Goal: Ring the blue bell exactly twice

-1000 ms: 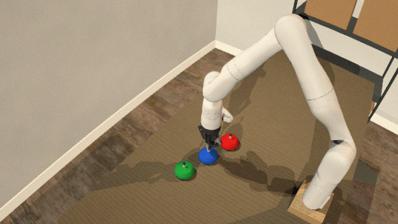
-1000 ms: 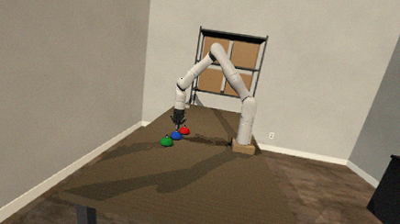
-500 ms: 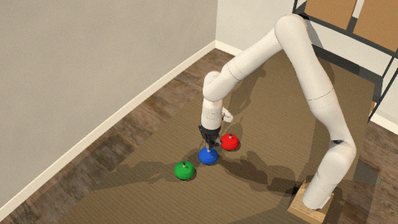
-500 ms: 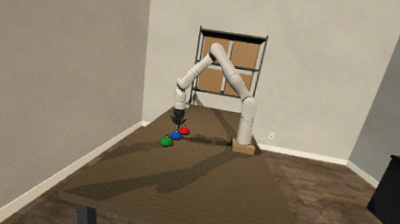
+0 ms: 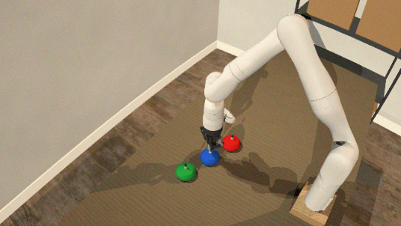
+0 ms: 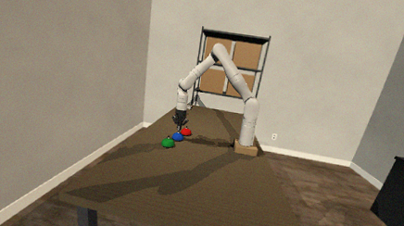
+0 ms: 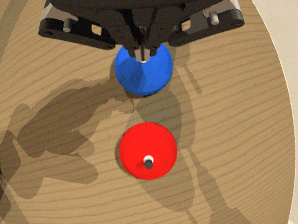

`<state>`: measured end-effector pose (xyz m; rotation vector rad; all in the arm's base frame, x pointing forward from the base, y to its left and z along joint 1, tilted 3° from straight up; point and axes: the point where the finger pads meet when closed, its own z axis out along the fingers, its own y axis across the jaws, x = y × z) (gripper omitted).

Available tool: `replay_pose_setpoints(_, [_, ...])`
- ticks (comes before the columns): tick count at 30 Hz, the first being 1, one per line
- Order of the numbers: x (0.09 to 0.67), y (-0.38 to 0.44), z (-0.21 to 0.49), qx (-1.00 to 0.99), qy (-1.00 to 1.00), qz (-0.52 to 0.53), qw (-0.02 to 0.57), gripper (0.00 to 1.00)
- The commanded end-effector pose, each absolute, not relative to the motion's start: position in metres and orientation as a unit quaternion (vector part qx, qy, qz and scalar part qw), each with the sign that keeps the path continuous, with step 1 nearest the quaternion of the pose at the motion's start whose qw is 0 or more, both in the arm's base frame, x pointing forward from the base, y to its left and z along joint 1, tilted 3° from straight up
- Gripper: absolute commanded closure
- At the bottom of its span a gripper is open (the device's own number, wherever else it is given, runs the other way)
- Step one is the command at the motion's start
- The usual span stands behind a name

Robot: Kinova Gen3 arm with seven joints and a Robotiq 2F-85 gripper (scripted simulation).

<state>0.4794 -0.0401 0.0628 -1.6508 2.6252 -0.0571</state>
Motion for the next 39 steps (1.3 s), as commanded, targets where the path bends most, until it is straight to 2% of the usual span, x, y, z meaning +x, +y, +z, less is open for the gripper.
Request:
replay_pose_setpoints(1, [0.4793,-0.0401,0.0652,-0.533,0.846,-0.018,0.02,1.0])
replay_pose_setpoints(39, [0.4794,-0.0386,0.074,-0.533,0.845,-0.017,0.021,1.0])
